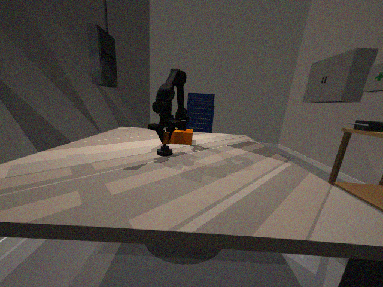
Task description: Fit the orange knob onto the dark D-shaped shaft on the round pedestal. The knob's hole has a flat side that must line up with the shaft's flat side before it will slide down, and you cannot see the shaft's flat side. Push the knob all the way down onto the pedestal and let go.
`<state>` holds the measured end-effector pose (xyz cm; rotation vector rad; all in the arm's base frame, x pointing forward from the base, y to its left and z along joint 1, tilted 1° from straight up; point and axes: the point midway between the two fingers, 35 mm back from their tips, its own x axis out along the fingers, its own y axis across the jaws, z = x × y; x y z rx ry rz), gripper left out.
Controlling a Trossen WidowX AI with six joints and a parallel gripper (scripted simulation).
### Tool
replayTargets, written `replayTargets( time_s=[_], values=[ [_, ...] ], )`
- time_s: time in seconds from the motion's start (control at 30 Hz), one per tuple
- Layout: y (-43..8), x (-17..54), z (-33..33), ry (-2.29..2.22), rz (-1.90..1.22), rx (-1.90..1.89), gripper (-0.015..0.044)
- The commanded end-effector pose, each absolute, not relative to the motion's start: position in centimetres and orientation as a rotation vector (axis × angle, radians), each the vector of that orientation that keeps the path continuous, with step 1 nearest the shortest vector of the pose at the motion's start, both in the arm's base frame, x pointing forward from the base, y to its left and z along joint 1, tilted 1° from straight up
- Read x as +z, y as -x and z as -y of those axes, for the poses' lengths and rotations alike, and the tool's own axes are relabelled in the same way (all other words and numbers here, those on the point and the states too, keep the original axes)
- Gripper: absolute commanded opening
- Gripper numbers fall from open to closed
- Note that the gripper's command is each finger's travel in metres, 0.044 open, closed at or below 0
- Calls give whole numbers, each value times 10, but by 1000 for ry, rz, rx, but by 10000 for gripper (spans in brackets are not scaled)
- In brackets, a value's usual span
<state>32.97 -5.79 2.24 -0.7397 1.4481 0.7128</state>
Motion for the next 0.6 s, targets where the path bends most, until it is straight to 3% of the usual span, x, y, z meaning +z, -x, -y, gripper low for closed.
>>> replayTargets(
  time_s=[0.0,0.57],
  values=[
    [-329,26,58,752,-1441,718,0],
    [-336,25,59,906,-1382,871,0]
  ],
)
